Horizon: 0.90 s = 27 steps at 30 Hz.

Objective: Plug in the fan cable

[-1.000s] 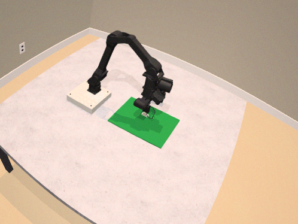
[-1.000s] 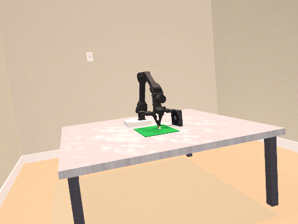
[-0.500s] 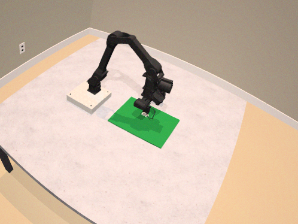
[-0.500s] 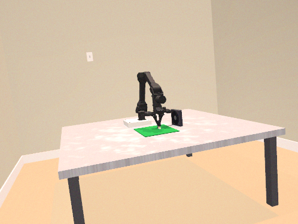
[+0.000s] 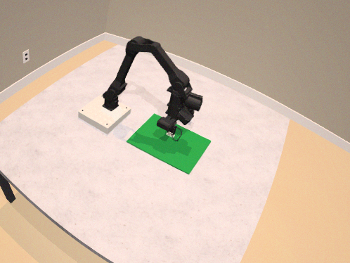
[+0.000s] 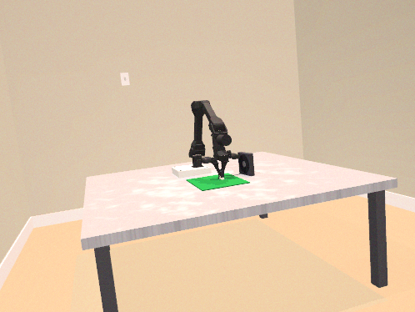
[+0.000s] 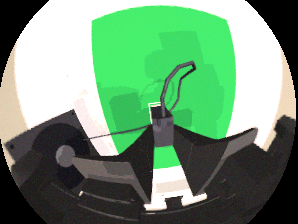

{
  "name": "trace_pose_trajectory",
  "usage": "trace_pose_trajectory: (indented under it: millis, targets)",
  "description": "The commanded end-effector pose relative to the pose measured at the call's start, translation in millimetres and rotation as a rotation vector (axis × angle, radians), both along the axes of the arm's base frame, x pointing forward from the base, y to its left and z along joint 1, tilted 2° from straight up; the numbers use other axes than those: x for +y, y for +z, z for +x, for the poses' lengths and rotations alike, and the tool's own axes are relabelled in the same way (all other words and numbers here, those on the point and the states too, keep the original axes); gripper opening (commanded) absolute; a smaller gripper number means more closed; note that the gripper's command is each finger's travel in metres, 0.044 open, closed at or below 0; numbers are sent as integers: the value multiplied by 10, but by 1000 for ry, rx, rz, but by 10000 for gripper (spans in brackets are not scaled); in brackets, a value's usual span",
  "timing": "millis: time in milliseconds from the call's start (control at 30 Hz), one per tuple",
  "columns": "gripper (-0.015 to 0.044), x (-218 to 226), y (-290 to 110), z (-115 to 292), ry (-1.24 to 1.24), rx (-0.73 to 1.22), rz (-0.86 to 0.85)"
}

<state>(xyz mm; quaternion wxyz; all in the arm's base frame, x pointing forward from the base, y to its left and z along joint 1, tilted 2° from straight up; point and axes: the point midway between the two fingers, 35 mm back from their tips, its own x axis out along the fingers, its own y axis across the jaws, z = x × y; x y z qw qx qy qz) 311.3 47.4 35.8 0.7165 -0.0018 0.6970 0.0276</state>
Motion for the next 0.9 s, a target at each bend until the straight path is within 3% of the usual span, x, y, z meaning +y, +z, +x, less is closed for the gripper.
trace_pose_trajectory:
  millis: [0,300,633,733,867]
  targets:
    - [0,5,-42,-6,-3,2,2]
    - [0,7,-83,-5,-3,2,2]
    - [260,2,-45,0,0,0,0]
    - [260,1,-15,2,0,0,0]
    - [260,-18,473,-10,-3,1,2]
